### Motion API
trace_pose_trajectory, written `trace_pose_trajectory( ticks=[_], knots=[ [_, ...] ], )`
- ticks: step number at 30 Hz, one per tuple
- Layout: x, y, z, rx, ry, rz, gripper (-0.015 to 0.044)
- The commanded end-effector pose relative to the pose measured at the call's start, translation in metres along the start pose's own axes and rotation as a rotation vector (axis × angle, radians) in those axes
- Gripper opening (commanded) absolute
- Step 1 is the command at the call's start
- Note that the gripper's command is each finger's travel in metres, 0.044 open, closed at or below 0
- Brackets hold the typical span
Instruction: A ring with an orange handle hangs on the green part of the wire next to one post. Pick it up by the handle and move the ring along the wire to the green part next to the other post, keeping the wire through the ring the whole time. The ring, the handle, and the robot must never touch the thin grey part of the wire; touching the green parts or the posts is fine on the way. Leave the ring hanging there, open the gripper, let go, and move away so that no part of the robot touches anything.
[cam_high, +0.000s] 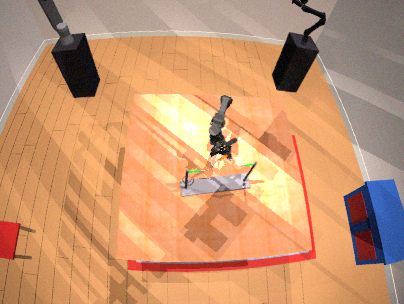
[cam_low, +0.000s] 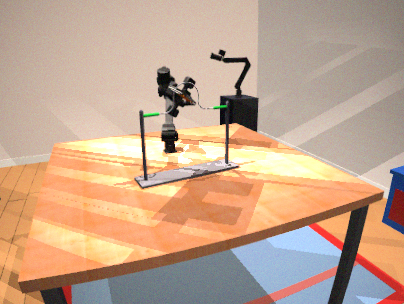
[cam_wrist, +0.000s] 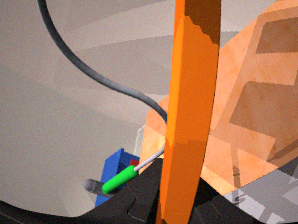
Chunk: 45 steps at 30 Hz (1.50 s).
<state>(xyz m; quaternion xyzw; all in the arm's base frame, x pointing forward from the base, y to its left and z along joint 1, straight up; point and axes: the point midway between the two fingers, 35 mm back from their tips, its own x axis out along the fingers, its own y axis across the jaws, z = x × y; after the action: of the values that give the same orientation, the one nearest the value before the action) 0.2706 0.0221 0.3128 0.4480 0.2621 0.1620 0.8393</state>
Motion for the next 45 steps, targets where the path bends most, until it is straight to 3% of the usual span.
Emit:
trace_pose_trajectory(
  ticks=[1,45],
  knots=[
    [-0.001,-0.002,0.002,-0.064,-0.008,-0.034,-0.015],
    [-0.008,-0.038,0.017,-0.725,-0.054,-0.444,-0.015]
  ],
)
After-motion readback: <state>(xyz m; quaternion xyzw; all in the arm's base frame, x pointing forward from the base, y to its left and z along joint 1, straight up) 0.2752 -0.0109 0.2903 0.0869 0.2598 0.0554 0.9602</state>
